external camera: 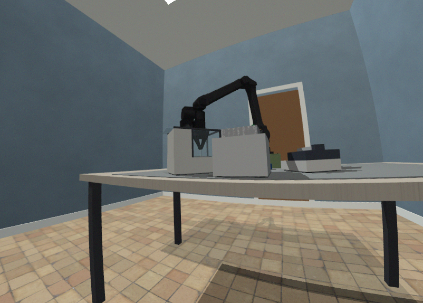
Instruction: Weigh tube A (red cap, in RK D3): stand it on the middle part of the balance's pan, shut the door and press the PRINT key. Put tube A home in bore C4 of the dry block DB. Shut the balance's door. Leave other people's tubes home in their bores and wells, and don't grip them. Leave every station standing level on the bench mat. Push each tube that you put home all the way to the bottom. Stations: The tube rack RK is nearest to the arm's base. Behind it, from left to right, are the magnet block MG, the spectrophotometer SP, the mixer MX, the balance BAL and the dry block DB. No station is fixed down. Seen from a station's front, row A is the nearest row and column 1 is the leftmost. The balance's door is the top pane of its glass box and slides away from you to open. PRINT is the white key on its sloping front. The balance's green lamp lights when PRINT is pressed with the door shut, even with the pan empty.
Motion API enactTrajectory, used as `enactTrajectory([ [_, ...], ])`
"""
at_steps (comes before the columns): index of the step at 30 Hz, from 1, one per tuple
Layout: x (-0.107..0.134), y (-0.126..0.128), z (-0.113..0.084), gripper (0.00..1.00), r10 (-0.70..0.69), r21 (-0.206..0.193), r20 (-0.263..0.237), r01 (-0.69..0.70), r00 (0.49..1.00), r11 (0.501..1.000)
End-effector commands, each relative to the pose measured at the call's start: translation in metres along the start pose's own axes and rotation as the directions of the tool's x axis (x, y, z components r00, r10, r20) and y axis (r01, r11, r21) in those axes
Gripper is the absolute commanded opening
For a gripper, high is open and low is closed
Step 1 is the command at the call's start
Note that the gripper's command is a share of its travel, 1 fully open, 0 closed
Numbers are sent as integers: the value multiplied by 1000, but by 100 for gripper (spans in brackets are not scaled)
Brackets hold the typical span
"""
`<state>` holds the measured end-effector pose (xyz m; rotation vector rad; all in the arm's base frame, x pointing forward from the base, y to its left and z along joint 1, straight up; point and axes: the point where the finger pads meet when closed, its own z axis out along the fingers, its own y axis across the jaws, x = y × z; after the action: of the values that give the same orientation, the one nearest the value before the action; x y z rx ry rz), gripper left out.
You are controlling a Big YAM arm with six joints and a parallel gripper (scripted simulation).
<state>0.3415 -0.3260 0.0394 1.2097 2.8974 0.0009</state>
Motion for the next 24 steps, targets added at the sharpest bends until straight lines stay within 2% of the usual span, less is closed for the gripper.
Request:
enactTrajectory([
  [1,-9,-6,3,9,14,4,15,-14,1000,1000],
  [6,-9,-6,3,9,14,4,15,-14,1000,1000],
  [14,-22,-5,-31,9,14,3,66,-15,998,1000],
  [24,-22,-5,-30,9,14,3,64,-15,998,1000],
])
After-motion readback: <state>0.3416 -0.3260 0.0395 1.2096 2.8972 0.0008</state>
